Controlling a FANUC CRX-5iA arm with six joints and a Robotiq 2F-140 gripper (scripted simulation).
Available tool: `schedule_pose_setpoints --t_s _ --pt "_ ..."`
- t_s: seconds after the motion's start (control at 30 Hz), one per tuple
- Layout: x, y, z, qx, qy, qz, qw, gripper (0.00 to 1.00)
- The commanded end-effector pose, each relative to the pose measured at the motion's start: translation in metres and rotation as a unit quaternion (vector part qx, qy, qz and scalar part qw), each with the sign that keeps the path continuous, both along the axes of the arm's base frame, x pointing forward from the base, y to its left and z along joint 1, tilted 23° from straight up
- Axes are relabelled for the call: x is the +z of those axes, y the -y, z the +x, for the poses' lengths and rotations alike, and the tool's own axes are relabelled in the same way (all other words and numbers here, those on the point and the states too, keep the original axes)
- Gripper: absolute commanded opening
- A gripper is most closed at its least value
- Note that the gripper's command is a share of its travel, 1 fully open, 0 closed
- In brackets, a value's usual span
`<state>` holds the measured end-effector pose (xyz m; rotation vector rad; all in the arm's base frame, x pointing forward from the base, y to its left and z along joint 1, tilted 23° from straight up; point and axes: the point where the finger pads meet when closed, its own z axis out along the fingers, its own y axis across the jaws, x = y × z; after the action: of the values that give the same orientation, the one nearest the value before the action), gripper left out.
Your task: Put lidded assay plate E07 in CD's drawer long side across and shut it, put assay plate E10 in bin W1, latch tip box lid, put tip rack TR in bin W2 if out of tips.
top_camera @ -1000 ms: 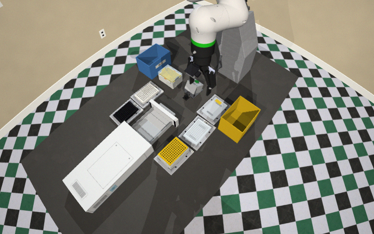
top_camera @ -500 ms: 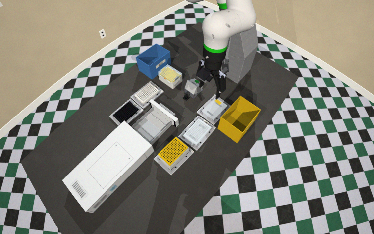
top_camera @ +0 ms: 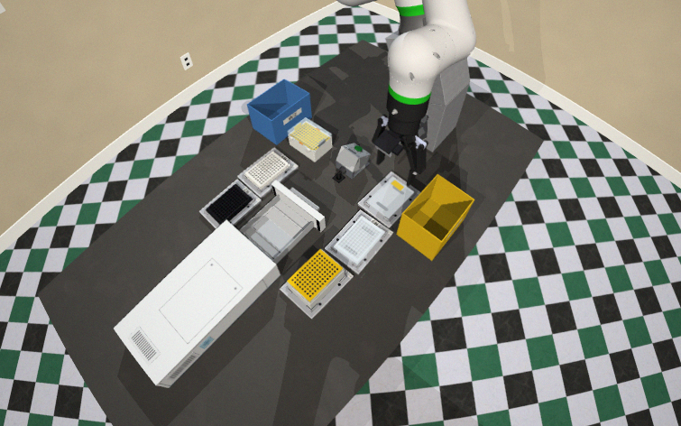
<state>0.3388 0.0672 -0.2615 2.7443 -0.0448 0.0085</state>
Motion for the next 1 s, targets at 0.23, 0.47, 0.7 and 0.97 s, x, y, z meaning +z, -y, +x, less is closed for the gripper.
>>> schedule_pose_setpoints --t_s 0.23,0.47,0.7,0.97 --pt "-0.001 -0.001 0.0 0.0 0.001 0.0 1.0 0.7" --pt "-0.009 0.002 0.0 0.0 0.001 0.0 1.0 0.7" --pt "-0.018 0.006 0.0 0.0 0.001 0.0 1.0 0.7" --pt "-0.025 0.009 0.0 0.0 0.001 0.0 1.0 0.7"
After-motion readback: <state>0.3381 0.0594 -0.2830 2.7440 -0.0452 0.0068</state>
